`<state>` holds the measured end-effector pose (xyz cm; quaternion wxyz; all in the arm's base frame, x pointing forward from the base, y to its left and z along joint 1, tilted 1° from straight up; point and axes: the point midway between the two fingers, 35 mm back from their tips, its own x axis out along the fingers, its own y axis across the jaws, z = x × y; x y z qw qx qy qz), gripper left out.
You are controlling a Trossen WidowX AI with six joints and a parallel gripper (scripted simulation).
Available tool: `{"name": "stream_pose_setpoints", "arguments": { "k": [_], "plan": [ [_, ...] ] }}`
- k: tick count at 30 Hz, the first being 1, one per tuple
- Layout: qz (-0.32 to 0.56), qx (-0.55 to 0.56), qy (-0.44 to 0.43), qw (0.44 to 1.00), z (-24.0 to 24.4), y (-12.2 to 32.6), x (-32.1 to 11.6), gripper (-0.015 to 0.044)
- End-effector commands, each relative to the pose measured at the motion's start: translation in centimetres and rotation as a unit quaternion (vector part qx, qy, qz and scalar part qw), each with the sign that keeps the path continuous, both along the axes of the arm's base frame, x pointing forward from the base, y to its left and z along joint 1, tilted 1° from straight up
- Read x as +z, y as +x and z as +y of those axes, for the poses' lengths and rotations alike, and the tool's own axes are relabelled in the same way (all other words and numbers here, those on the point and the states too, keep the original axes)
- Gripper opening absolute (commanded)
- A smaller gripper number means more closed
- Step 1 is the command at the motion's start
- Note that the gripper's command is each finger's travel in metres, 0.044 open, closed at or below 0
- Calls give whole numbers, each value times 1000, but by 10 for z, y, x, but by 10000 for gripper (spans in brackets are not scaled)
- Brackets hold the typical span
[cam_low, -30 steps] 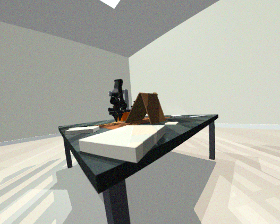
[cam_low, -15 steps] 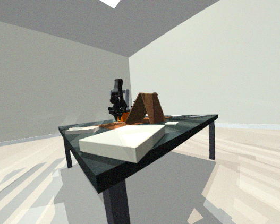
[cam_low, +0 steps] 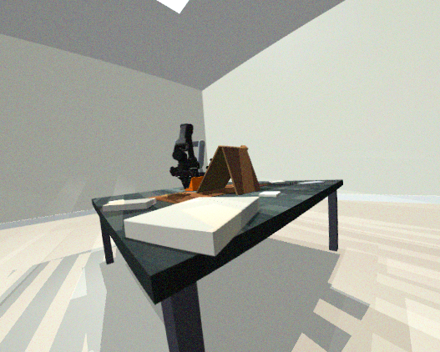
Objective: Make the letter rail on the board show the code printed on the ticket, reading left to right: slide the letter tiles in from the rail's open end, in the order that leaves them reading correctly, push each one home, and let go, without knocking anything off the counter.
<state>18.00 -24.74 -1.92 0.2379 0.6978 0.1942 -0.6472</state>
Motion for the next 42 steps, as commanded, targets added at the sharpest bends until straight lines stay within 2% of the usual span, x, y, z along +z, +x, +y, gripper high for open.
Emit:
{"name": "stream_pose_setpoints", "arguments": {
  "k": [1,11,21,31,42],
  "plan": [
    [-19,58,-13,998,-3,7,6,0],
    [-57,207,-52,975,-10,23,18,0],
    [-86,350,-102,927,-15,38,32,0],
    [-104,484,-161,854,-20,52,48,0],
    [-110,613,-232,747,-24,67,66,0]
  ]
}}
